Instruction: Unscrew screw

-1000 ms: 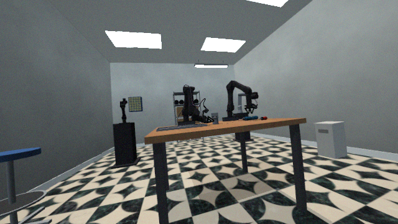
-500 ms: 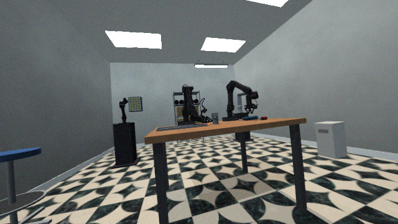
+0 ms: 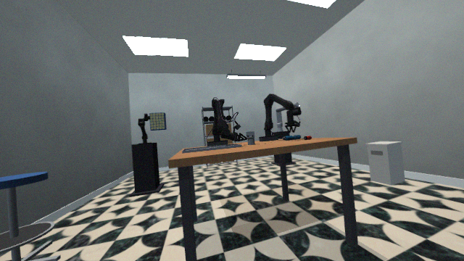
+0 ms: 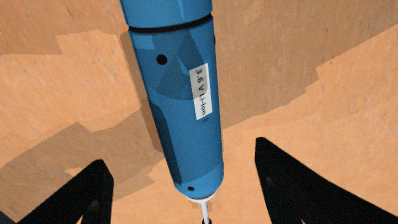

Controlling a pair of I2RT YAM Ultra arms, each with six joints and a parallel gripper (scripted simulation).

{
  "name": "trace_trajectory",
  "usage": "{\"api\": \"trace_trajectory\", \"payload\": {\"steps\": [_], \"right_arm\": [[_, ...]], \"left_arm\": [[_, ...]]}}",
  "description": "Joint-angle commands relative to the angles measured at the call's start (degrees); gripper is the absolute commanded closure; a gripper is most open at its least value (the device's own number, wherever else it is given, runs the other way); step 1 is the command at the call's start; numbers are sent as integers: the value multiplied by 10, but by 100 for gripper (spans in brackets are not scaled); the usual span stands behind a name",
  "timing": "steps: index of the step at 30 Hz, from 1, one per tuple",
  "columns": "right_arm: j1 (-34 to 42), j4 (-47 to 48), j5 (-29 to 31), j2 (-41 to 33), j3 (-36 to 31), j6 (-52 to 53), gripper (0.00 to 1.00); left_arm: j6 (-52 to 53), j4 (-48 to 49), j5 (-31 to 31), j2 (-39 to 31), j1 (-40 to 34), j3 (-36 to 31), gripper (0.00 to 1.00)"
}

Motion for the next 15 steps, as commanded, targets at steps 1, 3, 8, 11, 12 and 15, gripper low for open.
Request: {"api": "trace_trajectory", "payload": {"steps": [1, 3, 8, 11, 12, 15], "right_arm": [[2, -42, -17, -30, 18, -12, 14], [2, -54, -17, -41, 20, -12, 14], [2, -66, -16, -27, 22, -15, 14], [2, -81, -17, -55, 25, -19, 14], [2, -87, -17, -60, 26, -19, 14], [3, -103, -17, -75, 28, -18, 14]], "left_arm": [[5, -6, 0, -21, -6, 18, 35], [5, -6, 0, -21, -6, 18, 35], [5, -6, 0, -21, -6, 18, 35], [5, -6, 0, -21, -6, 18, 35], [5, -6, 0, -21, -6, 18, 35], [5, -6, 0, -21, -6, 18, 35]]}}
